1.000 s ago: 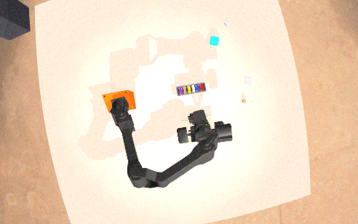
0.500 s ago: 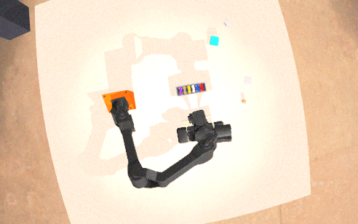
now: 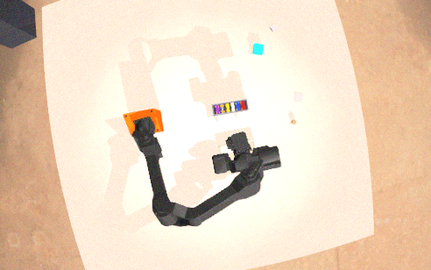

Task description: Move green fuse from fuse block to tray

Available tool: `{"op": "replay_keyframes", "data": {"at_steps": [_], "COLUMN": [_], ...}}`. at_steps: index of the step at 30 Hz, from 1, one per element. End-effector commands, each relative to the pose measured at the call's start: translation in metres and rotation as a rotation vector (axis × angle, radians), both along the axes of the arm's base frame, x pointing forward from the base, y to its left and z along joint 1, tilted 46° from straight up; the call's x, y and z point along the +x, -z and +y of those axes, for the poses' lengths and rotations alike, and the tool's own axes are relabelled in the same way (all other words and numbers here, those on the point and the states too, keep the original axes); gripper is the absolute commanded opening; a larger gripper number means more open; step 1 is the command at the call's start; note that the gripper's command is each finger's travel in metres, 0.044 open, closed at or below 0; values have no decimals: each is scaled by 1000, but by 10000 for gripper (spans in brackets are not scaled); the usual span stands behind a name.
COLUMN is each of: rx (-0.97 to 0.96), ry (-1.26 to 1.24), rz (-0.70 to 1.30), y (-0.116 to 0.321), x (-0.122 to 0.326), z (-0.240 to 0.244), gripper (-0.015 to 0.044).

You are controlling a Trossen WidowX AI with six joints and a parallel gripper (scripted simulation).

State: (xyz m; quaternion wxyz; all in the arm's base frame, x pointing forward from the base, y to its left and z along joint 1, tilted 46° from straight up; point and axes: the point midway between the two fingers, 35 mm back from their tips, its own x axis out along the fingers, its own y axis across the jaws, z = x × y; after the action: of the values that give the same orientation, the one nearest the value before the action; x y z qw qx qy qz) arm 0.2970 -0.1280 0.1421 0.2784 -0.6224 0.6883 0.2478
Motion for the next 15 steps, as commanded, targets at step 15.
{"op": "replay_keyframes", "data": {"at_steps": [15], "rx": [0], "ry": [0], "rz": [0], "y": [-1], "x": [0], "z": [1], "gripper": [330]}}
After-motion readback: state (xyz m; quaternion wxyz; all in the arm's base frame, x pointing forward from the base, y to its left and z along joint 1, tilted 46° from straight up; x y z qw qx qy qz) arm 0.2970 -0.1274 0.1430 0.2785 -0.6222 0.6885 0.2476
